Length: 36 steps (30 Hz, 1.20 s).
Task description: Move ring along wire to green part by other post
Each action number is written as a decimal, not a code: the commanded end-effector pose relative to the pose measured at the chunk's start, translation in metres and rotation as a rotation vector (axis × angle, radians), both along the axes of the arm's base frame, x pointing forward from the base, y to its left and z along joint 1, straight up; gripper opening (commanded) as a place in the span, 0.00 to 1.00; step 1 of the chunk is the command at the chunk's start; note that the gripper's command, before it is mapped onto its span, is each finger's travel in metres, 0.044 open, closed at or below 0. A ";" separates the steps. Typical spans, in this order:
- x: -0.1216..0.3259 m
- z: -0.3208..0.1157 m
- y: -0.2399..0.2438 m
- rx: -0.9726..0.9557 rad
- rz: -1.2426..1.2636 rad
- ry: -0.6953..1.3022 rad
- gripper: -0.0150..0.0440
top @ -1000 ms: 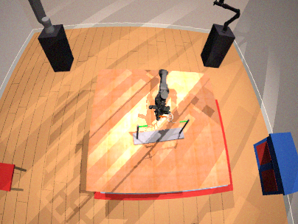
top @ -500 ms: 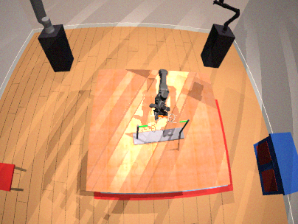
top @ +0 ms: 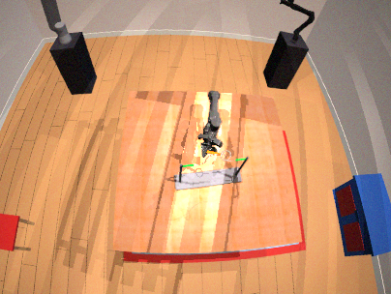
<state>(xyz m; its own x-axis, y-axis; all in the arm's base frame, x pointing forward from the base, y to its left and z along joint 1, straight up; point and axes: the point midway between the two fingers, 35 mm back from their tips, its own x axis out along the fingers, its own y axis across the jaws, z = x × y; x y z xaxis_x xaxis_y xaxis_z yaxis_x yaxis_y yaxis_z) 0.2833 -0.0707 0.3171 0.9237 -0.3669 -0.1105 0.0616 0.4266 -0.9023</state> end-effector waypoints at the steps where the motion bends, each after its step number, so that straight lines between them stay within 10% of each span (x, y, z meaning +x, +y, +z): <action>1: -0.001 0.004 -0.003 -0.069 -0.007 -0.013 0.00; 36: 0.000 0.015 -0.009 -0.490 -0.014 -0.070 0.00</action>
<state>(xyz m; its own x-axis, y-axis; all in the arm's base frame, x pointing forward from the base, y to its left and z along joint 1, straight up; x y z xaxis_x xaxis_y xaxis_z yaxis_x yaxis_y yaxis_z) 0.2832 -0.0797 0.3341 0.9159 -0.3781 0.1352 0.1293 -0.0411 -0.9908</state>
